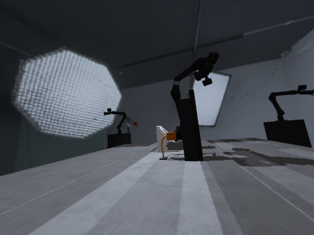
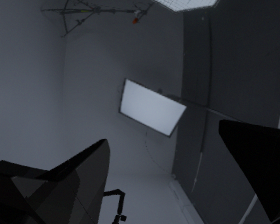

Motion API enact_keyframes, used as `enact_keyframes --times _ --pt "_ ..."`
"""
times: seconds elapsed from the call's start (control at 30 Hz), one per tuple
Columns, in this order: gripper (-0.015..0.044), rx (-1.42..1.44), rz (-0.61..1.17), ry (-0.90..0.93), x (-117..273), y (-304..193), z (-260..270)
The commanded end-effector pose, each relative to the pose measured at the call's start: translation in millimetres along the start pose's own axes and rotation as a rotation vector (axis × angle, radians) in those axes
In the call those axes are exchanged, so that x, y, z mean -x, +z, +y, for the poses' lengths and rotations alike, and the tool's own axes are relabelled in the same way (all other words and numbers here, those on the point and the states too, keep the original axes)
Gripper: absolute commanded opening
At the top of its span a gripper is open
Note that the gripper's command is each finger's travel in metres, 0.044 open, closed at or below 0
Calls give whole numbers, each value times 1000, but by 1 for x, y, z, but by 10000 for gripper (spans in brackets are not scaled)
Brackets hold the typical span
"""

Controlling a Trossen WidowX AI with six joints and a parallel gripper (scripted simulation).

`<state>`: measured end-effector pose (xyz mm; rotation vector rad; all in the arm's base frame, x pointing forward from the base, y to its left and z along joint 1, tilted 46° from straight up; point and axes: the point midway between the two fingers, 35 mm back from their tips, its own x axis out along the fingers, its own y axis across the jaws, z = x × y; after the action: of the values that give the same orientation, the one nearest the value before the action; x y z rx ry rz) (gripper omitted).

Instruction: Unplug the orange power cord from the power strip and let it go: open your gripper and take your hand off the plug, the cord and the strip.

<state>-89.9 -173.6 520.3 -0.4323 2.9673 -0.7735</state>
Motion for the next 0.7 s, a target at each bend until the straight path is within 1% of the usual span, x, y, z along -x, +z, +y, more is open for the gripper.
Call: enact_keyframes --times 0.0,0.13,0.27,0.47,0.67 --pt "374 -3 1 2 0 0 1" --pt "269 -75 26 43 -6 -11 14" --pt "164 -212 84 122 -13 -31 42" --pt "160 -460 238 275 -16 -70 103" --pt "160 -728 456 418 3 -109 173"
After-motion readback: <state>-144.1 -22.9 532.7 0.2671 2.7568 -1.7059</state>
